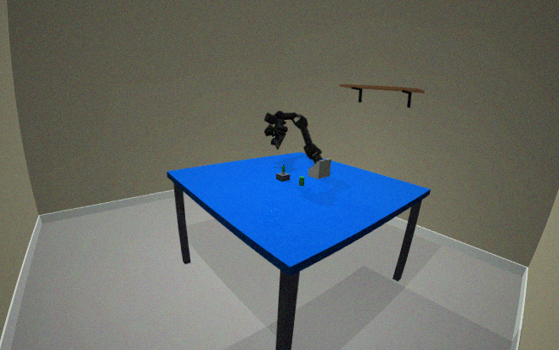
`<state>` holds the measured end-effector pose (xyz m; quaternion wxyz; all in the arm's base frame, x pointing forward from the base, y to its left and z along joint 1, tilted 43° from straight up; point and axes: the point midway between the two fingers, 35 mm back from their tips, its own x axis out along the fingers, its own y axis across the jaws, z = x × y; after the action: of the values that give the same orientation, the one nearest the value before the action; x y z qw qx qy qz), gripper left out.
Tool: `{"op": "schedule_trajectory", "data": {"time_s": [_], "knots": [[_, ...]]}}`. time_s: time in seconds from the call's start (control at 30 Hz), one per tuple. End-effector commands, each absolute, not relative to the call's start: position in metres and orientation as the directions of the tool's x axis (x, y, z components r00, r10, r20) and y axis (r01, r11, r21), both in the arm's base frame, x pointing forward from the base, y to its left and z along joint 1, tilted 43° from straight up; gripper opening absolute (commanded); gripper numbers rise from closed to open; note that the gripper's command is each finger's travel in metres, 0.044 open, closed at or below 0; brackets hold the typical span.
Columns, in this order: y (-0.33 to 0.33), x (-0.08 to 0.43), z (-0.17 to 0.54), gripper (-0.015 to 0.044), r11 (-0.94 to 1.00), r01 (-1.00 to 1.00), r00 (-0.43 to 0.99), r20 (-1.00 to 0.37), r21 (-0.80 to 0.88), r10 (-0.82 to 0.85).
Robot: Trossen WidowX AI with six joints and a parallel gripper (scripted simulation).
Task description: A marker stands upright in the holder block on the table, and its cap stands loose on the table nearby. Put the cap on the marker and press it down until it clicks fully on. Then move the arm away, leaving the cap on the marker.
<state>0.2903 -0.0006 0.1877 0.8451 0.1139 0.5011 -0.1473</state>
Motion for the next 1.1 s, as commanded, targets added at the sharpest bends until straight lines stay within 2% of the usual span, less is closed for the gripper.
{"op": "schedule_trajectory", "data": {"time_s": [0.0,0.13,0.27,0.47,1.07], "knots": [[0.017,0.293,0.149,0.0256,0.907,0.419,0.316,-0.93,-0.039,-0.186],[0.042,0.286,0.101,0.0256,0.865,0.463,0.157,-0.943,-0.193,-0.294],[0.058,0.273,0.057,0.0256,0.794,0.476,0.028,-0.895,-0.379,-0.445],[0.071,0.253,0.01,0.0256,0.662,0.454,-0.048,-0.758,-0.596,-0.65],[0.039,0.253,-0.032,0.0256,0.646,0.451,-0.049,-0.74,-0.616,-0.671]]}}
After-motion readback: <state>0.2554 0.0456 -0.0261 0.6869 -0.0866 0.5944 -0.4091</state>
